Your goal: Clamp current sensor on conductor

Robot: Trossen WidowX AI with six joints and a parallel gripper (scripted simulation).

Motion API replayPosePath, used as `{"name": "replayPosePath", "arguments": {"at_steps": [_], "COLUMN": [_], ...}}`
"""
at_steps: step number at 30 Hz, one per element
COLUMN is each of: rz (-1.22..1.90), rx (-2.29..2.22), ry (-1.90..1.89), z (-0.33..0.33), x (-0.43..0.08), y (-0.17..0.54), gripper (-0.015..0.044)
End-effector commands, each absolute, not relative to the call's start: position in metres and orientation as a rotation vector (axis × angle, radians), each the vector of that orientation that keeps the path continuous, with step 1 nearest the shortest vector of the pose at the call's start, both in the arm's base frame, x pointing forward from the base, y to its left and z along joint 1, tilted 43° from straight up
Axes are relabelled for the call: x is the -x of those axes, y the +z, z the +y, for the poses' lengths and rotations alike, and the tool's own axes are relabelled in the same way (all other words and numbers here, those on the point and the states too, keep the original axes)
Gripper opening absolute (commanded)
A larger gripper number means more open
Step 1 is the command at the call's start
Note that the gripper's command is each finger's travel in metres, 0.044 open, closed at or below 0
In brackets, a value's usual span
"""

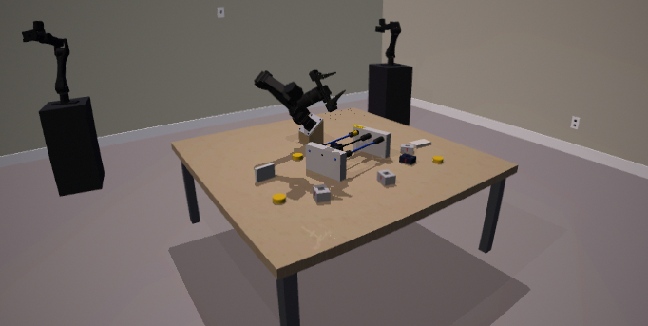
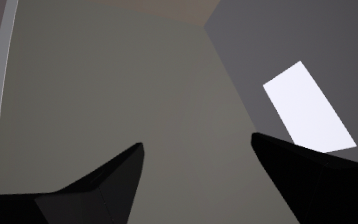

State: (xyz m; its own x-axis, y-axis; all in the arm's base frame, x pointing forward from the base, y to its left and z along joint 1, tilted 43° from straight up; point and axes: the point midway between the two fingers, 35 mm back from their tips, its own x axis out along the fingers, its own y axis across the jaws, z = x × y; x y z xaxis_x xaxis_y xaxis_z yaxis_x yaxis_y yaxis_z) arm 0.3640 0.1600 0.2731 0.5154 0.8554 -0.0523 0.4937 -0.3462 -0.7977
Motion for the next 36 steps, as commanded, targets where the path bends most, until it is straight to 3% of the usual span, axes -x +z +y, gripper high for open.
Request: {"name": "replayPosePath", "arguments": {"at_steps": [1,10,17,29,36], "rz": [-1.084,-0.436,-0.13,-0.048,-0.05], "rx": [1.996,1.377,0.738,0.043,0.0], "ry": [0.616,0.555,0.317,0.013,0.0], "z": [0.159,0.107,0.057,0.002,0.0], "x": [-0.364,-0.362,-0.347,-0.317,-0.316], "y": [0.274,0.298,0.313,0.323,0.323], "gripper": [0.0426,0.044,0.044,0.044,0.044]}}
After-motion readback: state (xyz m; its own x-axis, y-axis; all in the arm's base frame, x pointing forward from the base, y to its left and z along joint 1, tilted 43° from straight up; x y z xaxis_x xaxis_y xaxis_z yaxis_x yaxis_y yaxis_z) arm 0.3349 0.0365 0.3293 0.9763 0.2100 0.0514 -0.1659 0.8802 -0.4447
